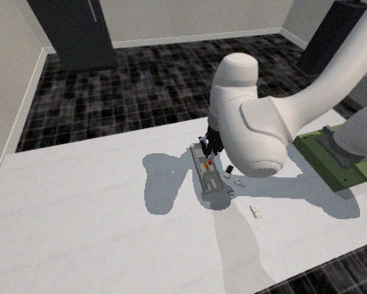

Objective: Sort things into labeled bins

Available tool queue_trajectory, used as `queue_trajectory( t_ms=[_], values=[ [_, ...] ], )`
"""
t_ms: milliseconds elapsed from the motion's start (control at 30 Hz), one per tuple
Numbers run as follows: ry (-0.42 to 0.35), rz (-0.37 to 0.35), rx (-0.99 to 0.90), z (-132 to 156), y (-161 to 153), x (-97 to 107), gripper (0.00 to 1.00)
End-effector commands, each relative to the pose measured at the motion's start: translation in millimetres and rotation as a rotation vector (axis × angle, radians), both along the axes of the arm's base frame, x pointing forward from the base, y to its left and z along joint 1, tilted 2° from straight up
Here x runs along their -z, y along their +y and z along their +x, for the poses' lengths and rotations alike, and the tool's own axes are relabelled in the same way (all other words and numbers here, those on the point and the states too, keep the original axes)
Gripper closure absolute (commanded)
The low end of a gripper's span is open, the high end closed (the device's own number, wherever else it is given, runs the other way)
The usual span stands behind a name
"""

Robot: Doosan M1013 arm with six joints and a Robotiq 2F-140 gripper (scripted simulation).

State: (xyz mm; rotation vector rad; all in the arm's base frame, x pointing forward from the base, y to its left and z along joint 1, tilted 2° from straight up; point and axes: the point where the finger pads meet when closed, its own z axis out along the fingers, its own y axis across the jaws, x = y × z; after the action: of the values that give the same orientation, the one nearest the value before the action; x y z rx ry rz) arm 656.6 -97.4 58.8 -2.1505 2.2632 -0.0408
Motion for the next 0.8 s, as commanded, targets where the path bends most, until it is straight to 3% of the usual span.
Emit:
queue_trajectory(
  t_ms=[0,267,767],
  values=[
    [0.0,0.0,0.0,0,0,0,0.95],
    [0.0,0.0,0.0,0,0,0,0.95],
    [0.0,0.0,0.0,1,0,26,0.95]
  ],
)
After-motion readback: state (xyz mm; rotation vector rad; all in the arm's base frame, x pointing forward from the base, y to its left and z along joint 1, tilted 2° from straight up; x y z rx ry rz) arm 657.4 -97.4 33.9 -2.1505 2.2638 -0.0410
